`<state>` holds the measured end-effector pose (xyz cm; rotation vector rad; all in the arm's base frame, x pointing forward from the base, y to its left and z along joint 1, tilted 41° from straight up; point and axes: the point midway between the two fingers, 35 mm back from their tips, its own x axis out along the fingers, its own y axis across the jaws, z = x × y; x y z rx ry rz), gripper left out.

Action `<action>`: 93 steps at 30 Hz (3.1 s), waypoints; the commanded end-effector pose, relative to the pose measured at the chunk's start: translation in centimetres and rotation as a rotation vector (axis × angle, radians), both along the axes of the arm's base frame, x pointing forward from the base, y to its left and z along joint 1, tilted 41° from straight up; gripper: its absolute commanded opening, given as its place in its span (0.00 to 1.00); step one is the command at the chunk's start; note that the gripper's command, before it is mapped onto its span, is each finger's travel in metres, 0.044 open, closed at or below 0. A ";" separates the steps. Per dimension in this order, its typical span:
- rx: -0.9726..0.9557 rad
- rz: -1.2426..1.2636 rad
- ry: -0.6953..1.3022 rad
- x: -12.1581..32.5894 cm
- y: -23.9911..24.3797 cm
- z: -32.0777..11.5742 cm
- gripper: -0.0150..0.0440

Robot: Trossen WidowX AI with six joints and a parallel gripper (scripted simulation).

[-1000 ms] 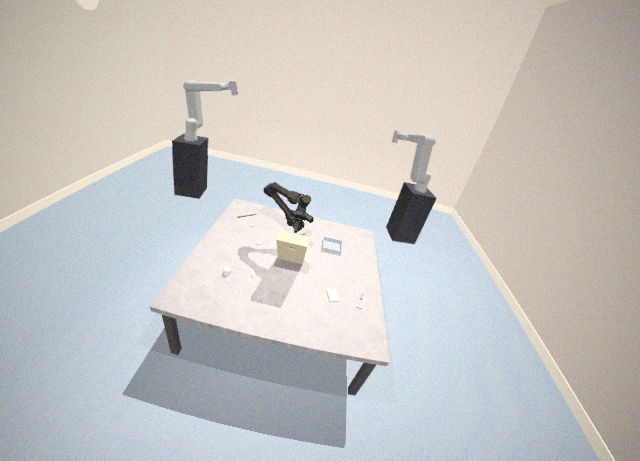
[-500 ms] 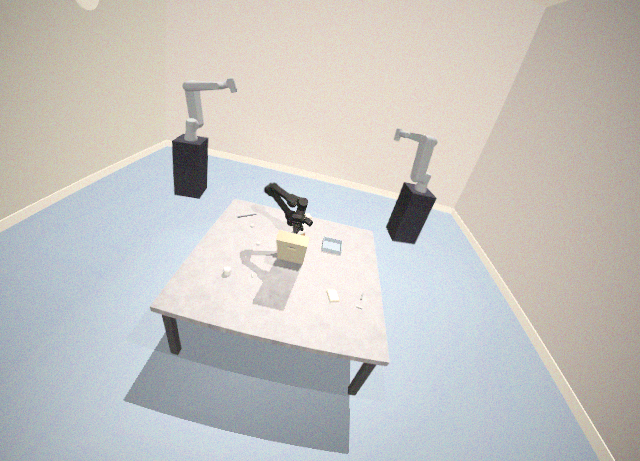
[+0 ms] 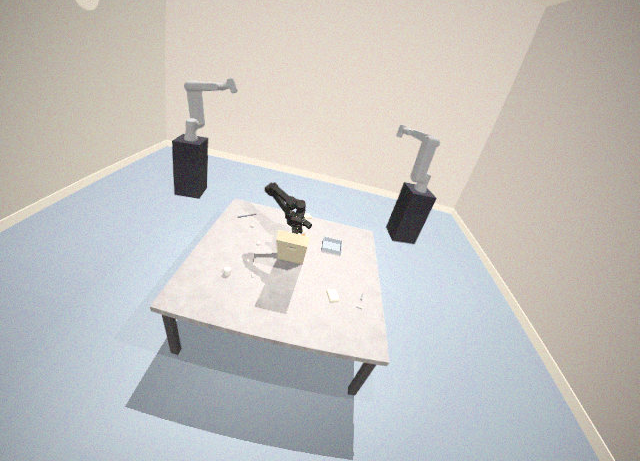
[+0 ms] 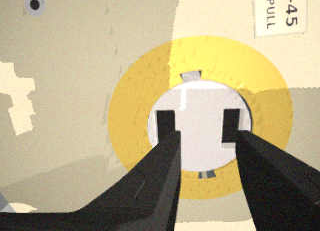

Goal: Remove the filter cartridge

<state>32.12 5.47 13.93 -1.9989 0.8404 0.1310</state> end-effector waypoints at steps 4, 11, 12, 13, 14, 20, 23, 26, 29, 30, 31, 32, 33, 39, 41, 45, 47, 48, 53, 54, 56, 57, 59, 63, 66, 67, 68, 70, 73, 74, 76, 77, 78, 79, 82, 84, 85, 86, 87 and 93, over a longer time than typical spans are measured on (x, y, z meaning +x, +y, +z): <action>-0.006 0.003 0.011 -0.2 -0.1 -0.6 0.44; -0.006 0.003 0.011 -0.2 -0.1 -0.7 0.44; -0.006 0.003 0.011 -0.2 -0.1 -0.6 0.44; -0.006 0.003 0.011 -0.2 -0.1 -0.6 0.44; -0.006 0.003 0.011 -0.2 -0.1 -0.6 0.44; -0.006 0.003 0.011 -0.1 0.0 -0.5 0.44; -0.006 0.003 0.011 0.0 0.0 -0.4 0.44; -0.006 0.003 0.011 0.0 0.0 -0.4 0.44; -0.006 0.003 0.011 0.0 0.0 -0.3 0.44; -0.006 0.003 0.011 0.1 0.0 -0.3 0.44; -0.006 0.003 0.011 0.1 0.0 -0.3 0.44; -0.006 0.003 0.011 0.1 0.0 -0.3 0.44; -0.006 0.003 0.011 0.1 0.0 -0.3 0.44; -0.006 0.003 0.011 0.1 0.0 -0.2 0.44; -0.006 0.003 0.011 0.2 0.0 -0.3 0.44; -0.006 0.003 0.011 0.3 -0.1 -0.4 0.44; -0.006 0.003 0.011 0.3 -0.1 -0.4 0.44; -0.006 0.003 0.011 0.3 -0.1 -0.4 0.44; -0.006 0.003 0.011 0.3 -0.2 -0.5 0.44; -0.006 0.003 0.011 0.2 -0.2 -0.5 0.44; -0.006 0.003 0.011 0.2 -0.2 -0.5 0.44; -0.006 0.003 0.011 0.2 -0.2 -0.5 0.44; -0.006 0.003 0.011 0.2 -0.2 -0.5 0.44; -0.006 0.003 0.011 0.2 -0.2 -0.6 0.44; -0.006 0.003 0.011 0.1 -0.2 -0.6 0.44; -0.006 0.003 0.011 0.1 -0.2 -0.6 0.44; -0.006 0.003 0.011 0.1 -0.2 -0.6 0.44; -0.006 0.003 0.011 0.1 -0.2 -0.6 0.44; -0.006 0.003 0.011 0.1 -0.2 -0.6 0.44; -0.006 0.003 0.011 0.2 -0.2 -0.6 0.44; -0.006 0.003 0.011 0.2 -0.2 -0.6 0.44; -0.006 0.003 0.011 0.2 -0.2 -0.6 0.44; -0.006 0.003 0.011 0.2 -0.2 -0.5 0.44; -0.006 0.003 0.011 0.2 -0.2 -0.5 0.44; -0.006 0.003 0.011 0.2 -0.2 -0.5 0.44; -0.006 0.003 0.011 0.2 -0.2 -0.5 0.44; -0.006 0.003 0.011 0.2 -0.2 -0.5 0.44; -0.006 0.003 0.011 0.2 -0.2 -0.5 0.44; -0.006 0.003 0.011 0.2 -0.2 -0.5 0.44; -0.006 0.003 0.010 0.4 -0.4 -0.6 0.44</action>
